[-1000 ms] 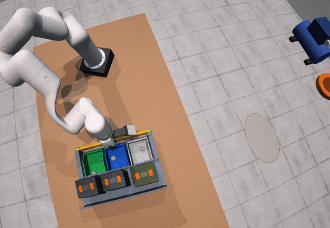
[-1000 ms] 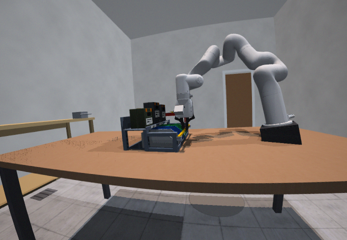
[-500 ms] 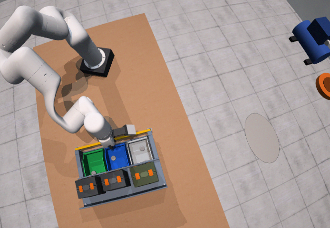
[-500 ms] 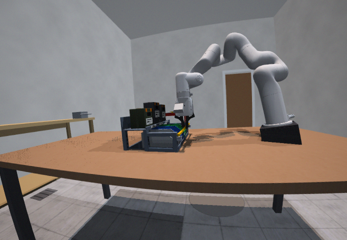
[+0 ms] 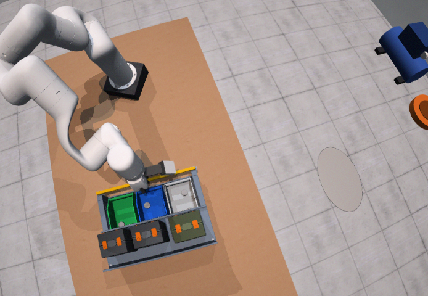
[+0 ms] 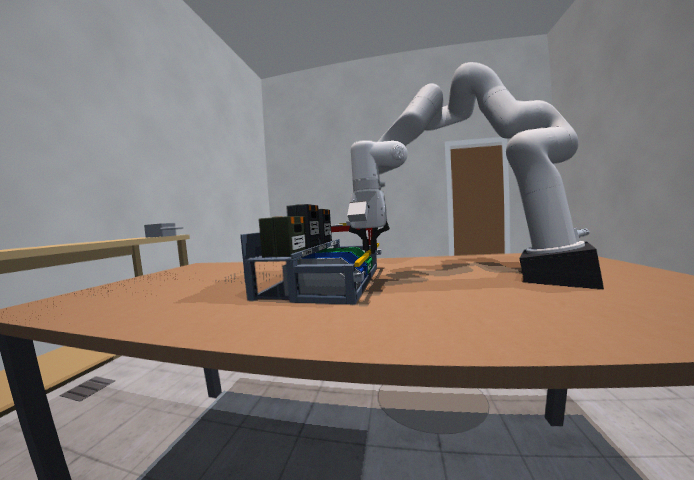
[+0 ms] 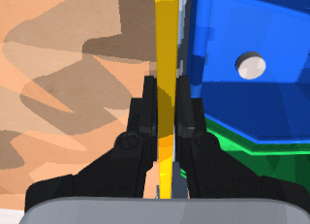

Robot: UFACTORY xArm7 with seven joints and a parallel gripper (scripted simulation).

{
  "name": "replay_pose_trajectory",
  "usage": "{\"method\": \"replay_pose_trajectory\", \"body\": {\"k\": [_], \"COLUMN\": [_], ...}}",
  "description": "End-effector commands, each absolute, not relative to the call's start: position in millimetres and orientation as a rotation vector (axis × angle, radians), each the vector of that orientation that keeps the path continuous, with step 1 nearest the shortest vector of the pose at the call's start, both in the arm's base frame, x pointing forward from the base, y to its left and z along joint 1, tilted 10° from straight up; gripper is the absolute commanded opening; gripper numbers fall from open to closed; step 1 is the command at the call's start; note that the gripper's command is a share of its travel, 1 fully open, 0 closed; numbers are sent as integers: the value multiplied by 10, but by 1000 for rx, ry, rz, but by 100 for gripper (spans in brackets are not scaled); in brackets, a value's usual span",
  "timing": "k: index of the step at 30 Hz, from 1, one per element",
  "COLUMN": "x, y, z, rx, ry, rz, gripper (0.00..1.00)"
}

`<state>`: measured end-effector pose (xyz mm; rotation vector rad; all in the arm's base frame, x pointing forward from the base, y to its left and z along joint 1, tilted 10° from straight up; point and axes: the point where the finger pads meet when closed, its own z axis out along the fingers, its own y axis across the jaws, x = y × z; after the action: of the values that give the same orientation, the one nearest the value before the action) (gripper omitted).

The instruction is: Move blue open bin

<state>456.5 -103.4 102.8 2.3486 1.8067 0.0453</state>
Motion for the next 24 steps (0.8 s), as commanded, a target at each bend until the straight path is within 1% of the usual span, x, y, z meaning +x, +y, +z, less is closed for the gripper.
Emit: {"method": "replay_pose_trajectory", "body": {"k": [1, 24], "x": [4562, 4565], "y": [-1015, -1017], "z": [1179, 1155], "rx": [2345, 2345], "ry": [1806, 1806], "rz": [50, 50], "gripper": [0, 0]}}
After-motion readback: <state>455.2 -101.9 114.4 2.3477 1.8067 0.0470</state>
